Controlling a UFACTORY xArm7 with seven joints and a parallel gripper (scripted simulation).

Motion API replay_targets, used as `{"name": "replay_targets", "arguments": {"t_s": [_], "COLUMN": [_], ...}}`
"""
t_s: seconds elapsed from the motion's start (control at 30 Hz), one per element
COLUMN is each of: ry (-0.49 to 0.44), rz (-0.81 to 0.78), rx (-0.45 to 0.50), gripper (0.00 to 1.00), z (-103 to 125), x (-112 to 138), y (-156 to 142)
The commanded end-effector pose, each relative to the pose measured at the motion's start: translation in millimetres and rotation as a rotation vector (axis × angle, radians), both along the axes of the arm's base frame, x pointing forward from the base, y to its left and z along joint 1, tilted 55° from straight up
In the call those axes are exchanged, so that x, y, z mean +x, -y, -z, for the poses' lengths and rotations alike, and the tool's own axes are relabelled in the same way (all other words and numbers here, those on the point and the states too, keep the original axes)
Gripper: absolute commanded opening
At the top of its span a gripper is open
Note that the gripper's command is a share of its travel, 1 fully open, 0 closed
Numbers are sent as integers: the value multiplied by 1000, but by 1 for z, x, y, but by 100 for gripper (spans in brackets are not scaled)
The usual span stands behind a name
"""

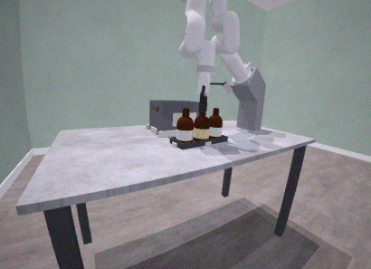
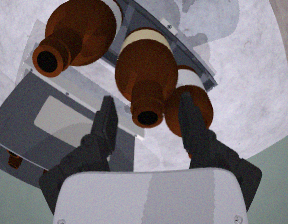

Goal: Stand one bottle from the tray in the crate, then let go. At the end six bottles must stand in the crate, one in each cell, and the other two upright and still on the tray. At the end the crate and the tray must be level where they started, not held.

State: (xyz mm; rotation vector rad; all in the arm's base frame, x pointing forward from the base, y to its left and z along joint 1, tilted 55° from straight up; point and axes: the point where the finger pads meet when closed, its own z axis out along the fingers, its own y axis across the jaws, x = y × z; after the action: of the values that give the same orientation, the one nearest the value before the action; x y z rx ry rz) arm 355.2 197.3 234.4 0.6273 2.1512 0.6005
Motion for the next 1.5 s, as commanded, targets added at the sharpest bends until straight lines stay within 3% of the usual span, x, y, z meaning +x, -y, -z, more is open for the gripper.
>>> {"name": "replay_targets", "arguments": {"t_s": [0.0,0.87,0.9,1.47], "ry": [1,1,1,1], "rz": [-1,-1,-1,-1], "rx": [0,0,0,0], "gripper": [65,65,0,0], "z": [1,3,3,3], "x": [3,6,6,6], "y": [-1,-2,-2,-2]}}
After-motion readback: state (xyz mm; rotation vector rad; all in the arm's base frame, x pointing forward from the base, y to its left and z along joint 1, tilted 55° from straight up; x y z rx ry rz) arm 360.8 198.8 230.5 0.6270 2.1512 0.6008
